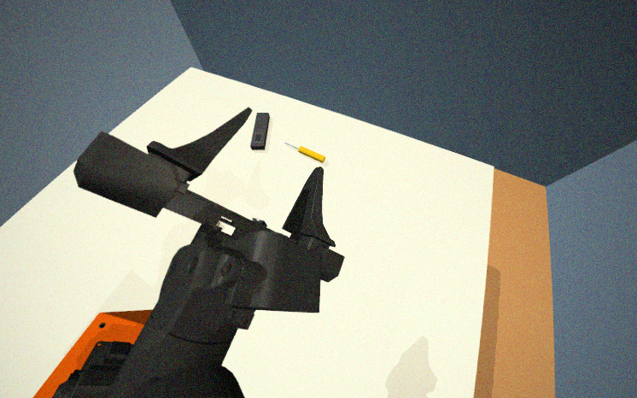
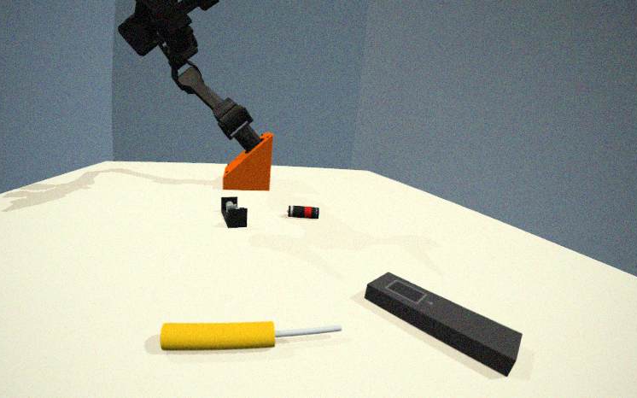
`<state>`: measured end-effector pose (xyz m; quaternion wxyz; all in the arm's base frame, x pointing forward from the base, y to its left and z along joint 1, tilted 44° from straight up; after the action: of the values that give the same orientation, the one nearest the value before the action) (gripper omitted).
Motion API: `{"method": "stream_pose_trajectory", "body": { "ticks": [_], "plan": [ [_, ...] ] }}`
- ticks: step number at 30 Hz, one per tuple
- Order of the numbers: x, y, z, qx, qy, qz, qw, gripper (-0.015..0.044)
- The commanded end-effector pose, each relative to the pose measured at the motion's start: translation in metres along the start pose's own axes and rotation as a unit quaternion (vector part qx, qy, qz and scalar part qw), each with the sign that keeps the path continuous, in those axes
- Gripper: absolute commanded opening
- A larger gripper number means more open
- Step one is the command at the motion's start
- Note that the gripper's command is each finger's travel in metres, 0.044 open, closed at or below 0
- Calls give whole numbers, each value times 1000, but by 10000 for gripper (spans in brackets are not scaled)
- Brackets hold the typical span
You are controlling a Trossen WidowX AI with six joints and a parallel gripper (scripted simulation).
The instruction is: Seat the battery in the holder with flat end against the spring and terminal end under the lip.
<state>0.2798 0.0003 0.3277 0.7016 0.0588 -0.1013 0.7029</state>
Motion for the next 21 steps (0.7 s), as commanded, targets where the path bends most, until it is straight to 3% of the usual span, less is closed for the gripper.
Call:
{"method": "stream_pose_trajectory", "body": {
  "ticks": [1,6,10,14,21],
  "plan": [
    [0,-1,-1,2,-3,-1,1000,374],
    [-6,-27,-40,81,-103,-48,990,243],
    [-12,-48,-85,158,-206,-121,958,243],
    [-20,-64,-142,228,-312,-235,892,243],
    [-32,-63,-240,252,-409,-462,746,243]
  ]
}}
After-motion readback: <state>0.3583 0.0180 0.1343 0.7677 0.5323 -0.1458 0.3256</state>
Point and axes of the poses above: the point midway between the two fingers, 35 mm back from their tips, its own y axis back along the fingers, its own x axis across the jaws, z = x × y, the point moved 4 cm from there along y, back along the fingers, and after that the axes turned 12 degrees about -y, right-handed, at the moved point
